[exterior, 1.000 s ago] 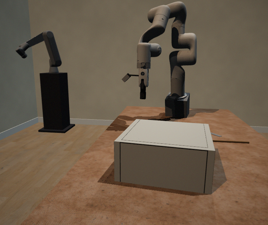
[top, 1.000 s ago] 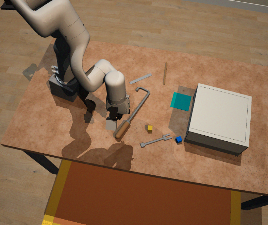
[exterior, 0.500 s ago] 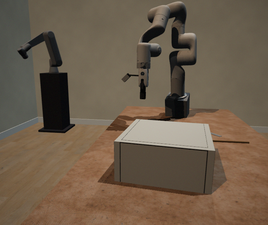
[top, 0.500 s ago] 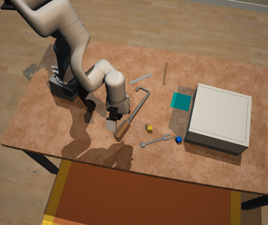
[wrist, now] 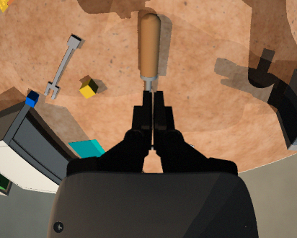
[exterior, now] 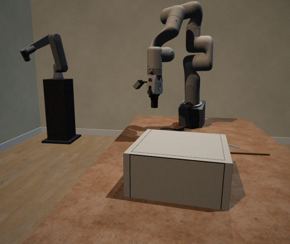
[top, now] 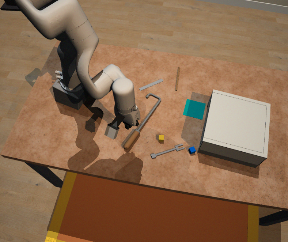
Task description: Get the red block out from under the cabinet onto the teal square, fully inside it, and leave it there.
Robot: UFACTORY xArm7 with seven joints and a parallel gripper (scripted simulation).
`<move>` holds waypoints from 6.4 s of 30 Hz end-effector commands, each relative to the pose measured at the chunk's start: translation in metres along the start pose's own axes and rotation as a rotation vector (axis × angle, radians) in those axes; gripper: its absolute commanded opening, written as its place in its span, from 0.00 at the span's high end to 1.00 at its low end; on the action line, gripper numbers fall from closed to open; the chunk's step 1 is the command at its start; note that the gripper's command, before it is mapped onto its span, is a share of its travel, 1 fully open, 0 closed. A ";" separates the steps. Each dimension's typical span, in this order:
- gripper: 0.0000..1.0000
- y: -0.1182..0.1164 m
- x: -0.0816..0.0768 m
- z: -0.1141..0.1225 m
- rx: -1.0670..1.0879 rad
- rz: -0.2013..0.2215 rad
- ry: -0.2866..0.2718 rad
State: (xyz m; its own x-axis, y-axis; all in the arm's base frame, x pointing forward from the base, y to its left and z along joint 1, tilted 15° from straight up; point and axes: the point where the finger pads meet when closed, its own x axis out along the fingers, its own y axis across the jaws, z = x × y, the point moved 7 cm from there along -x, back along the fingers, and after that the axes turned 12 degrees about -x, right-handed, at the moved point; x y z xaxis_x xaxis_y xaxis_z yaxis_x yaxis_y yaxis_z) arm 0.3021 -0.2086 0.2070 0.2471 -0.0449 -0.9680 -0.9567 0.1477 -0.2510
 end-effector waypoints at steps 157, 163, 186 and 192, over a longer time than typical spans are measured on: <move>0.42 -0.003 0.122 -0.001 0.012 -0.001 0.011; 0.42 -0.003 0.122 -0.001 0.012 -0.001 0.011; 0.42 -0.003 0.131 -0.001 0.012 -0.001 0.011; 0.42 -0.003 0.138 -0.001 0.012 -0.001 0.011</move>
State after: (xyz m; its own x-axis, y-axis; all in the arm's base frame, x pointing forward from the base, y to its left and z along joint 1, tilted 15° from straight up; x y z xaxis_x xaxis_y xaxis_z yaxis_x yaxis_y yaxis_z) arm 0.3369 -0.2152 0.0772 0.2415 -0.0541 -0.9689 -0.9557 0.1596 -0.2472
